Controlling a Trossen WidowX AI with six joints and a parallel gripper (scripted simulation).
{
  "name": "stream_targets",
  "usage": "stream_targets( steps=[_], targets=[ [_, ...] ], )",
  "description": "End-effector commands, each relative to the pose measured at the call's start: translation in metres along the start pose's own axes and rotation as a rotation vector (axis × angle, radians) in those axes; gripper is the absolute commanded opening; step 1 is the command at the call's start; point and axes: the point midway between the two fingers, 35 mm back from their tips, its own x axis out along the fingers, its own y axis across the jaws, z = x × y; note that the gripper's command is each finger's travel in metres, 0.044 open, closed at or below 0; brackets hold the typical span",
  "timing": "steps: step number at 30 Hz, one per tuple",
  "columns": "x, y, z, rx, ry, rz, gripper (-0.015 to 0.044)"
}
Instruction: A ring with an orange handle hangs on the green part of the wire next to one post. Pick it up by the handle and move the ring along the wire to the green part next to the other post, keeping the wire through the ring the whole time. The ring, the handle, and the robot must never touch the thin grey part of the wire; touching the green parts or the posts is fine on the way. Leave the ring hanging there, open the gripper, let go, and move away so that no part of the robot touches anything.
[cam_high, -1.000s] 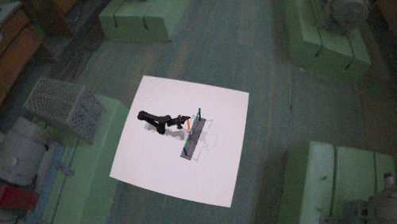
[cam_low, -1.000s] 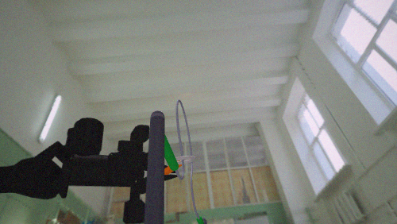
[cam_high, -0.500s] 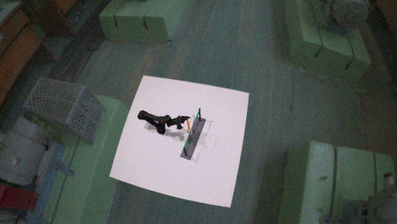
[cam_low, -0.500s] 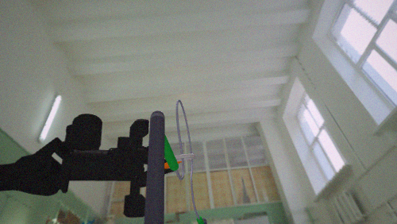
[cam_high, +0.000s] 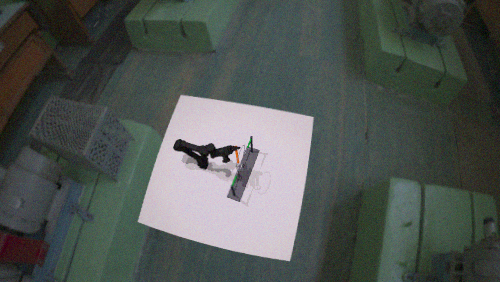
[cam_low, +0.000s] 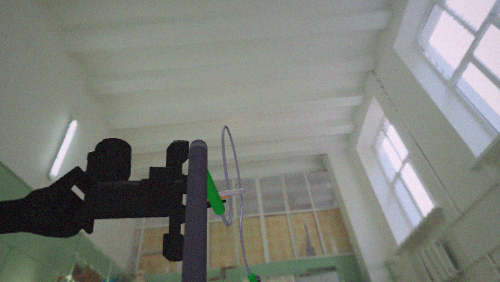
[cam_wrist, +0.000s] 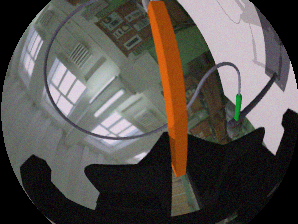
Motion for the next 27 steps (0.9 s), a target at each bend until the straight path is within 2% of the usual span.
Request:
stream_targets(
  steps=[1, 27],
  targets=[
    [0.001, 0.011, -0.002, 0.033, -0.009, 0.028, -0.0150],
    [-0.003, 0.032, 0.001, 0.072, -0.005, 0.045, -0.0150]
  ],
)
